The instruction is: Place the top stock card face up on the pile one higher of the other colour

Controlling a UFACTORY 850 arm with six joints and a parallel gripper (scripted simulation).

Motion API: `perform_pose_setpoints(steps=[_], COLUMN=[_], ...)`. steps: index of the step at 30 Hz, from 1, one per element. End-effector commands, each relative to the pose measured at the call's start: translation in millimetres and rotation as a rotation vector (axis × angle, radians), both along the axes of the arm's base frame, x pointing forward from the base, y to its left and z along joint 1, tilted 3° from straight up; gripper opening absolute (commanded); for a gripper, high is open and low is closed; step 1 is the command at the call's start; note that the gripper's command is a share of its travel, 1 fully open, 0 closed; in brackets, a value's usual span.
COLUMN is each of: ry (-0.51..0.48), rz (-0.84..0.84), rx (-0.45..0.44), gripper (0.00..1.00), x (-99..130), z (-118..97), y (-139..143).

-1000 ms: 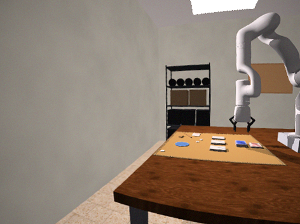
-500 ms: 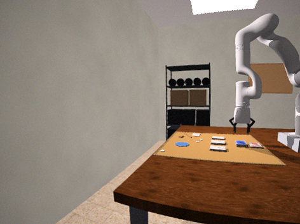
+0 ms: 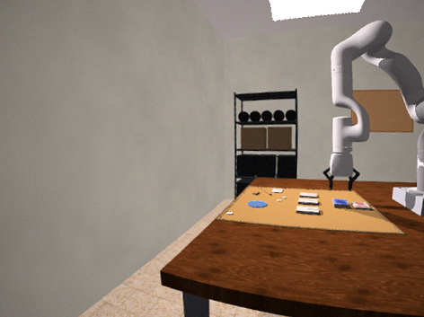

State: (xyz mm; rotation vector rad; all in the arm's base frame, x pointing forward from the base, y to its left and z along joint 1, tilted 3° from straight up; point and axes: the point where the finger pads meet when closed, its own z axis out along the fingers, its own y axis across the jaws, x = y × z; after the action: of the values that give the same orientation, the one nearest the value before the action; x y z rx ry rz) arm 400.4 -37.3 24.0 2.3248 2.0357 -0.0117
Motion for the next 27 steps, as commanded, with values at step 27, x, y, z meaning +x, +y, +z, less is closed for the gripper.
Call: perform_pose_setpoints(steps=[27], ry=[-0.003], rz=[0.000], rx=[-0.001], gripper=[0.86], x=[-0.3], z=[-28.2], y=[-1.1])
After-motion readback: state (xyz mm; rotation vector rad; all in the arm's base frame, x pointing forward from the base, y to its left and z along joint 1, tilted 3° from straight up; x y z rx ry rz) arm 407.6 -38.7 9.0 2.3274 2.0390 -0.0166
